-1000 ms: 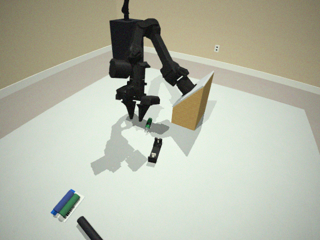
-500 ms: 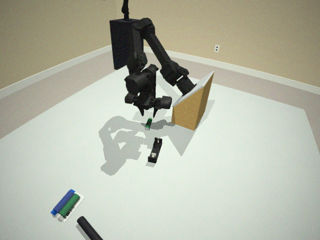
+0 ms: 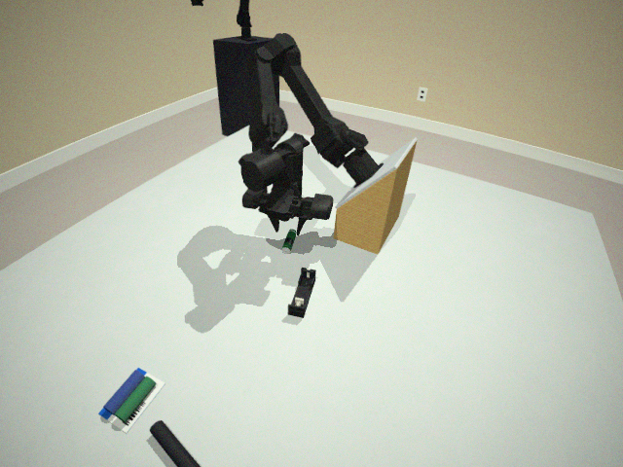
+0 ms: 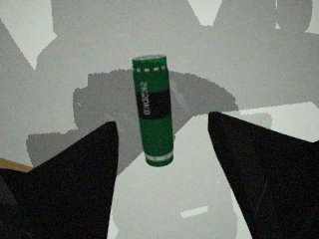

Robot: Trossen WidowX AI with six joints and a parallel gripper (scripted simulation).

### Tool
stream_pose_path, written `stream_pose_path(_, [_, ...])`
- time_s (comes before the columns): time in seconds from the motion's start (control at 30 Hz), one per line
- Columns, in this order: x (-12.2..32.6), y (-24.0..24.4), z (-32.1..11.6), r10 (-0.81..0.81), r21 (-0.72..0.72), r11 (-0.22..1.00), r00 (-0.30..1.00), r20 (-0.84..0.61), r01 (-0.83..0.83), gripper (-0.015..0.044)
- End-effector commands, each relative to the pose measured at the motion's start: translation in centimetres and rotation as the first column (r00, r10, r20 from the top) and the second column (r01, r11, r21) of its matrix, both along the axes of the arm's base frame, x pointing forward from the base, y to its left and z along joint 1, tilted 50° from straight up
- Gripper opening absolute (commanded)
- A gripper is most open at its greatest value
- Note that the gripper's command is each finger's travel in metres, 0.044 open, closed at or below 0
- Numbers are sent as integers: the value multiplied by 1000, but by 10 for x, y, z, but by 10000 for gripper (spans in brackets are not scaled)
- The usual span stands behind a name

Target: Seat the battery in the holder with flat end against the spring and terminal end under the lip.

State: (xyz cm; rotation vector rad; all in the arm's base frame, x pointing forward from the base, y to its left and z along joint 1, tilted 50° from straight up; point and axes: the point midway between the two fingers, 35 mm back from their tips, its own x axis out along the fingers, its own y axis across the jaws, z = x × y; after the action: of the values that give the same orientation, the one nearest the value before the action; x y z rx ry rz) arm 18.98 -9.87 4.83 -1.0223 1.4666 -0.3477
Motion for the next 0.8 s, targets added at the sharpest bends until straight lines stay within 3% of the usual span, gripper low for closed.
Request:
stream_pose_path(0.0, [-2,-4,-8,3,2,1000,1000,-23,-3,223])
stream_pose_path(0.63, [-1,-27,-24,4,-7,1000,1000,-22,-4,223])
stream_pose_path(0.77, [-1,-27,-24,4,-7,1000,1000,-22,-4,137])
